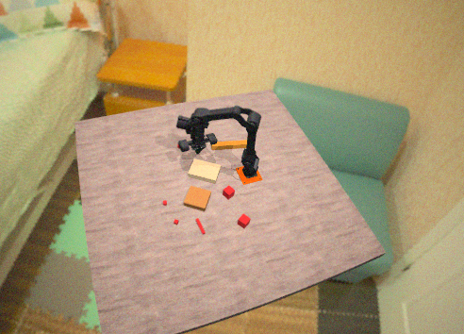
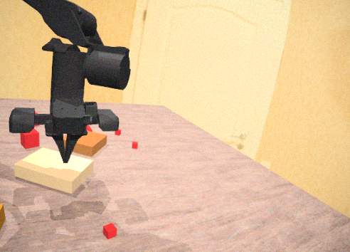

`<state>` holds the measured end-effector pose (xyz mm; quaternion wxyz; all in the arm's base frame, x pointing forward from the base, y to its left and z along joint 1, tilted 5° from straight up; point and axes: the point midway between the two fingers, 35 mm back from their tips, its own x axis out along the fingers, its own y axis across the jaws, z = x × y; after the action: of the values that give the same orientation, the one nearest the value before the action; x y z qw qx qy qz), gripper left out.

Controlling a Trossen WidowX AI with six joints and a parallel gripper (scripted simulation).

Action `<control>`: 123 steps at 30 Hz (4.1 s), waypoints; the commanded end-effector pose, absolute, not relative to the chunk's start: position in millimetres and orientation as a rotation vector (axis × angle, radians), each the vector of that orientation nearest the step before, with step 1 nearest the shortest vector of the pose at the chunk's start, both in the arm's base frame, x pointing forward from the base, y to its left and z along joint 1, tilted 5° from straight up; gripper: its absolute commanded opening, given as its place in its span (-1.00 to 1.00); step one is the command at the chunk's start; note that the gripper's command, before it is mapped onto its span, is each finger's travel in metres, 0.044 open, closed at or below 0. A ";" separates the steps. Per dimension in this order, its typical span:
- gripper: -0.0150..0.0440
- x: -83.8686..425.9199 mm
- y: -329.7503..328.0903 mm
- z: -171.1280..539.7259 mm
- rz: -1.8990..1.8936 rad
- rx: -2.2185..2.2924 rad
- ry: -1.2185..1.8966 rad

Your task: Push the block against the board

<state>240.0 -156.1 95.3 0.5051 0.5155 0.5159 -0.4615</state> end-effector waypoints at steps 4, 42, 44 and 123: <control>-0.49 217.8 -153.3 92.0 -1.282 1.403 1.146; -0.49 188.0 -132.0 30.4 -1.598 1.711 0.900; -0.49 189.6 -130.2 30.5 -1.598 1.711 0.900; -0.49 201.4 -115.1 32.0 -1.597 1.713 0.901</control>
<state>204.8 -112.9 33.2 0.3103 0.6498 0.3390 -0.6054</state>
